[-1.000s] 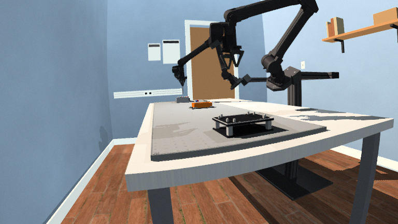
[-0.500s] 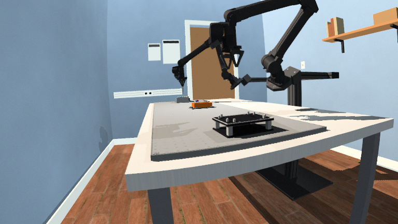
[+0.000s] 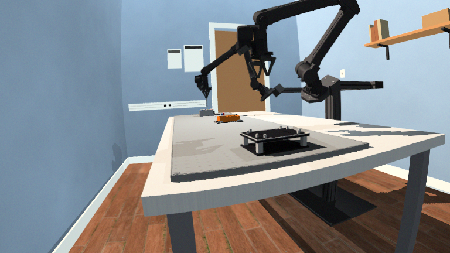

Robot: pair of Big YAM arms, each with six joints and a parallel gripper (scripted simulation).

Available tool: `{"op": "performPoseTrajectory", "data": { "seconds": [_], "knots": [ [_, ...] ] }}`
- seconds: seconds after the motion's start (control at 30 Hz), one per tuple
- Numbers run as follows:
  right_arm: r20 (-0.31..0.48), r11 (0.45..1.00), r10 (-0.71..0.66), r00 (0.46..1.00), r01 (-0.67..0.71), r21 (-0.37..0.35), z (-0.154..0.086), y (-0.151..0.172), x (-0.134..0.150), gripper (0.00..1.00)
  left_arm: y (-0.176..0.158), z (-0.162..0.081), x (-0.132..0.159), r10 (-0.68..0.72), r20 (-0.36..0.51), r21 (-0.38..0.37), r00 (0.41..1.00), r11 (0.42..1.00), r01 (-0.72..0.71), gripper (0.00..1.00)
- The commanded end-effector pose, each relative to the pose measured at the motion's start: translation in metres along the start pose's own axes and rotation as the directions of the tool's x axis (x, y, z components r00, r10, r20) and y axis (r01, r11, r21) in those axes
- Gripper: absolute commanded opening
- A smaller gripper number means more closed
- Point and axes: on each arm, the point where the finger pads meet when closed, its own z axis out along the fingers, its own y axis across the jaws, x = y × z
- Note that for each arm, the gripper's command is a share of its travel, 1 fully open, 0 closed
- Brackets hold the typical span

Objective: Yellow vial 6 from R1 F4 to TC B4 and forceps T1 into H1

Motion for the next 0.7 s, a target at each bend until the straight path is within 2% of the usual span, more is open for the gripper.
{"op": "performPoseTrajectory", "data": {
  "seconds": [0.0,0.67],
  "knots": [
    [0.008,1.0,-0.002,1.0,0.001,0.02,-0.0027,-0.0052,-0.0046,0.09,0.0015,-0.0087,-0.0101,-0.022,0.024,0.004,0.999,1.0,0.021,1.0],
    [0.006,1.0,0.0,1.0,0.0,0.028,-0.0006,-0.0072,-0.0031,0.11,0.0015,-0.0087,-0.0101,-0.022,0.024,0.004,0.999,1.0,0.021,1.0]
  ]
}}
